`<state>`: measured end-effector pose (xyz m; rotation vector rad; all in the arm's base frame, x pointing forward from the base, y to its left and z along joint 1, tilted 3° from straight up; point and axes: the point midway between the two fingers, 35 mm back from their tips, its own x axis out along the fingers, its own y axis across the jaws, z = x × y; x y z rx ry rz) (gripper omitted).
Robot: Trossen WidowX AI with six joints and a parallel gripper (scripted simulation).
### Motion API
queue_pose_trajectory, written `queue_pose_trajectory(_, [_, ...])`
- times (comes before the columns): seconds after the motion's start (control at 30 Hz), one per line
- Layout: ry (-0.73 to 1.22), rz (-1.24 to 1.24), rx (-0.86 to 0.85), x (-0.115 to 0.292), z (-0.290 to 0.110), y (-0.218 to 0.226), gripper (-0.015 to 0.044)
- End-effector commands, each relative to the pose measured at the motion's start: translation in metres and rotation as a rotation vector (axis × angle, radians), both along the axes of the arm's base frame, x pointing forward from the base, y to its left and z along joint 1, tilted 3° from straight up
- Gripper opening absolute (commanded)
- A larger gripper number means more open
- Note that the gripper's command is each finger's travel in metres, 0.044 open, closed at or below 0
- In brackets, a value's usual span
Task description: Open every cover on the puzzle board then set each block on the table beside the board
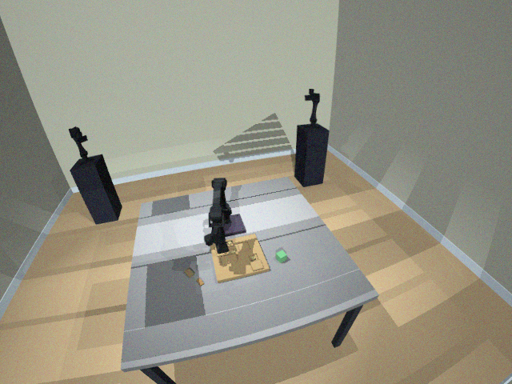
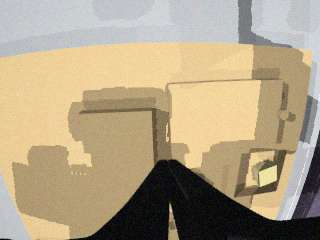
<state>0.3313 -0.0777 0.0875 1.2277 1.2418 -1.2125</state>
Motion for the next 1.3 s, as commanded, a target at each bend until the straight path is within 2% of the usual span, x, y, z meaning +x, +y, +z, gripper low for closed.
queue_pose_trajectory(0.0, [0.003, 0.006, -0.005, 0.000, 0.000, -0.001, 0.0000])
queue_pose_trajectory(1.27, [0.003, 0.006, -0.005, 0.000, -0.035, -0.001, 0.0000])
